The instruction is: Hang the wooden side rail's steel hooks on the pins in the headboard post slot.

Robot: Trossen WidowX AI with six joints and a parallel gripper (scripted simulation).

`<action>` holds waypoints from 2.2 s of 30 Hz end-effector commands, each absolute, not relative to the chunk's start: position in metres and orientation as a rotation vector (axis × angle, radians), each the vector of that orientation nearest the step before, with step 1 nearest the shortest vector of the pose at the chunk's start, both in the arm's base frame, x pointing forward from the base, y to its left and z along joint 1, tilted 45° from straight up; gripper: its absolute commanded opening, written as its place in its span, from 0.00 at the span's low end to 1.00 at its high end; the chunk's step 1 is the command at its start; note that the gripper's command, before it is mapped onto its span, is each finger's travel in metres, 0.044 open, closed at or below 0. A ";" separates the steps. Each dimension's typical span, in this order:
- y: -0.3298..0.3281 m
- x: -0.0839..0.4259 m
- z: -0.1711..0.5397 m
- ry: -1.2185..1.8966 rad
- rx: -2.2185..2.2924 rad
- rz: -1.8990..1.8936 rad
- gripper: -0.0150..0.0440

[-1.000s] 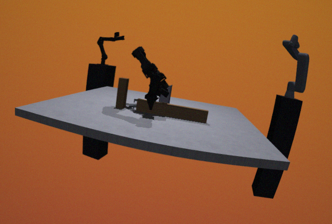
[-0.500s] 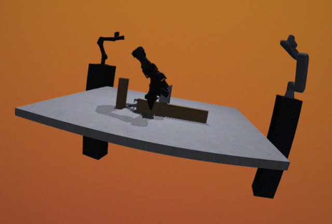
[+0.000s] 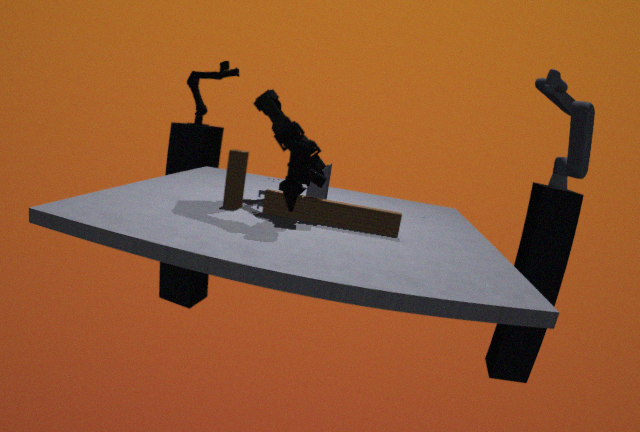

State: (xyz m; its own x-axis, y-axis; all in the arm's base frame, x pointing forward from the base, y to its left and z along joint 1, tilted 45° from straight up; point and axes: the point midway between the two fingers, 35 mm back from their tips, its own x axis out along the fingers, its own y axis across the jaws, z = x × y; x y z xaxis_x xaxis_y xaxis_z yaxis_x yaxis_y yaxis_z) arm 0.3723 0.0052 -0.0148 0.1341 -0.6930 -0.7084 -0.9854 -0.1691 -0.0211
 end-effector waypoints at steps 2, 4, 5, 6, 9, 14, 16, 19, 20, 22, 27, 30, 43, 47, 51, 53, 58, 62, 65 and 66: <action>0.009 0.374 -0.012 1.596 -1.927 0.770 0.25; 0.009 0.374 -0.012 1.596 -1.927 0.770 0.25; 0.010 0.374 -0.011 1.596 -1.927 0.770 0.25; 0.010 0.374 -0.011 1.596 -1.927 0.770 0.25; 0.010 0.374 -0.011 1.596 -1.927 0.770 0.25; 0.011 0.374 -0.010 1.596 -1.927 0.771 0.25; 0.011 0.374 -0.010 1.596 -1.927 0.771 0.25; 0.011 0.374 -0.010 1.596 -1.927 0.771 0.25; 0.011 0.374 -0.010 1.596 -1.927 0.771 0.25; 0.011 0.374 -0.009 1.596 -1.927 0.771 0.25; 0.012 0.374 -0.009 1.596 -1.927 0.771 0.25; 0.012 0.374 -0.009 1.596 -1.927 0.771 0.25; 0.014 0.373 -0.007 1.596 -1.927 0.771 0.25; 0.014 0.373 -0.007 1.596 -1.927 0.771 0.25; 0.015 0.373 -0.006 1.596 -1.927 0.771 0.25; 0.015 0.373 -0.006 1.596 -1.927 0.771 0.25; 0.016 0.373 -0.005 1.596 -1.927 0.771 0.25; 0.016 0.373 -0.005 1.596 -1.927 0.771 0.25; 0.016 0.373 -0.004 1.596 -1.927 0.771 0.25; 0.017 0.373 -0.004 1.596 -1.927 0.771 0.25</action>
